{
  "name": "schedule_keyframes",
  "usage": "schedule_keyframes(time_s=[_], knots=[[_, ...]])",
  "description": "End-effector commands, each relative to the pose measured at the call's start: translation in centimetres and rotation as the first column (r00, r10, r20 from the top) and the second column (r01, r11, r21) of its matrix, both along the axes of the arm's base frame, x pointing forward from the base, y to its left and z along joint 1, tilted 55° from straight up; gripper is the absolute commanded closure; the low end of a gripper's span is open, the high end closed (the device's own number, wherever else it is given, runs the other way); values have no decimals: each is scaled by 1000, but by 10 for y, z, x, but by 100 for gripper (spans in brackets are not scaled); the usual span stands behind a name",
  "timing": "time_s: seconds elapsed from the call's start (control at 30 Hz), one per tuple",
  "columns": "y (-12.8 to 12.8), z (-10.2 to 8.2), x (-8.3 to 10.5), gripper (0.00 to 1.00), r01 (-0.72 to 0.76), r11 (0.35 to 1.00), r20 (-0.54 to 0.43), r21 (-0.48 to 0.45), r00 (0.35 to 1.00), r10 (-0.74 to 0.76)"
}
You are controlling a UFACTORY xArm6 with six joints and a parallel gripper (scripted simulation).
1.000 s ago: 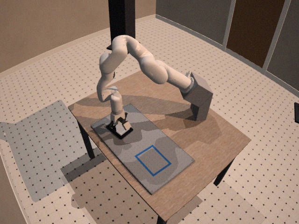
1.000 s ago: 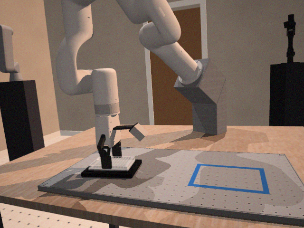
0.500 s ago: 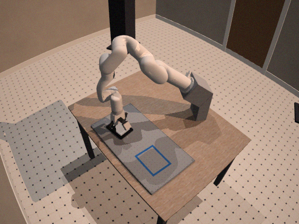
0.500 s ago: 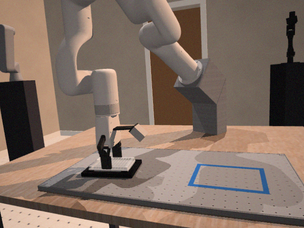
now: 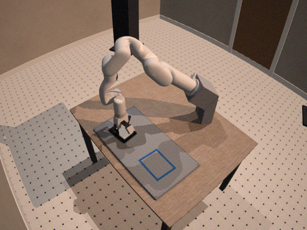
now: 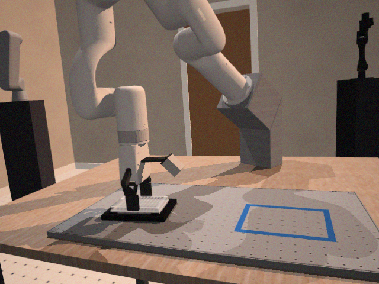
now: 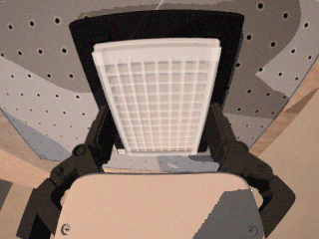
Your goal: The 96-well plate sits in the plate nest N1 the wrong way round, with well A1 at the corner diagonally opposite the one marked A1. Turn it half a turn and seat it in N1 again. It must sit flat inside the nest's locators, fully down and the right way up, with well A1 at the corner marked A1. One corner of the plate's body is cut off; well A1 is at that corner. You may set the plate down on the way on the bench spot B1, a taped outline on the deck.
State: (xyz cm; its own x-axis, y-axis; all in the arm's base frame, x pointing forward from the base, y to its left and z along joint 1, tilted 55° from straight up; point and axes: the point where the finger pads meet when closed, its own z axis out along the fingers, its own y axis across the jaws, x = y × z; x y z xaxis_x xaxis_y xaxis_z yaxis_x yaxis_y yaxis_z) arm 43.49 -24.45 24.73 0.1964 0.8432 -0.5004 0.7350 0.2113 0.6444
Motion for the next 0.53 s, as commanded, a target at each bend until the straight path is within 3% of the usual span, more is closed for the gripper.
schedule_keyframes(time_s=[0.0, 0.5], knots=[[0, 1, 0, 0, -1, 1000, 2, -1, 1000, 1], [4, 6, -5, 0, -1, 1000, 2, -1, 1000, 1]])
